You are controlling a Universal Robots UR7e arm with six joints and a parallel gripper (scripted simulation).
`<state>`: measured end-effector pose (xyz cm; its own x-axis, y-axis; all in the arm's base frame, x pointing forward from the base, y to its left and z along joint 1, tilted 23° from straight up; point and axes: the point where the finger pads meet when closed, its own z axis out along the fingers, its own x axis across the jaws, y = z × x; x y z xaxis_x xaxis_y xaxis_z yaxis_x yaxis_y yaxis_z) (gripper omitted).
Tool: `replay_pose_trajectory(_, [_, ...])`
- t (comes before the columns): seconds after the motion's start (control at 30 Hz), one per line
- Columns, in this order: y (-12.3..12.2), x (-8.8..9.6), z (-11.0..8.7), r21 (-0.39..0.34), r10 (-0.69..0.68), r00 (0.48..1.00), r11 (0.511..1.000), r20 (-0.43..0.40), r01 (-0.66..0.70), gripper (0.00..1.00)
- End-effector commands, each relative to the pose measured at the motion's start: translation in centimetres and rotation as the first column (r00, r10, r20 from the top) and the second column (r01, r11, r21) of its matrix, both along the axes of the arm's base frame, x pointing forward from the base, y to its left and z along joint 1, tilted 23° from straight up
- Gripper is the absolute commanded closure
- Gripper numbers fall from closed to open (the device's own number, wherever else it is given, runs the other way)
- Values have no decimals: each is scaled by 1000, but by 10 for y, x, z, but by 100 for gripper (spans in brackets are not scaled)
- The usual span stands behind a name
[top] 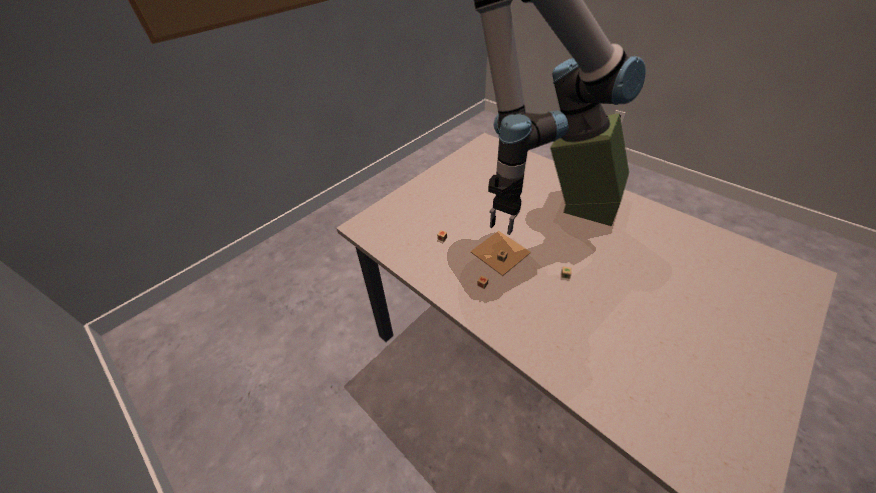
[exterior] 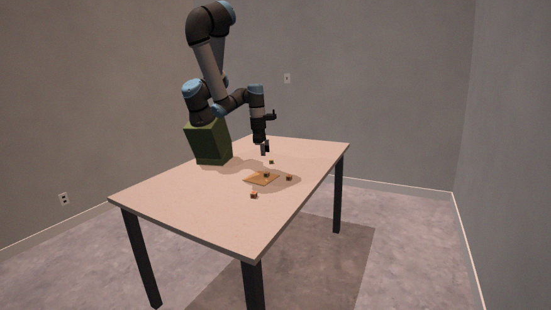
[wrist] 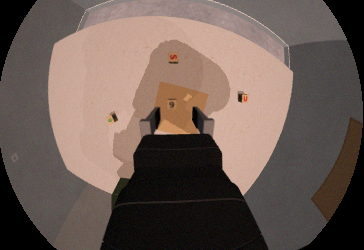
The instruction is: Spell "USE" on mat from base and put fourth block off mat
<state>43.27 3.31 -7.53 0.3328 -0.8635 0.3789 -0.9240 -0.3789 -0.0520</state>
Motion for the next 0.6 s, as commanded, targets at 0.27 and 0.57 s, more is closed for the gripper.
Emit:
replay_pose_trajectory(0.27, [10, -9, -1, -20, 8, 1000, 1000, -15, -8, 0])
replay_pose_trajectory(0.57, [8, -8, -6, -20, 8, 1000, 1000, -15, -8, 0])
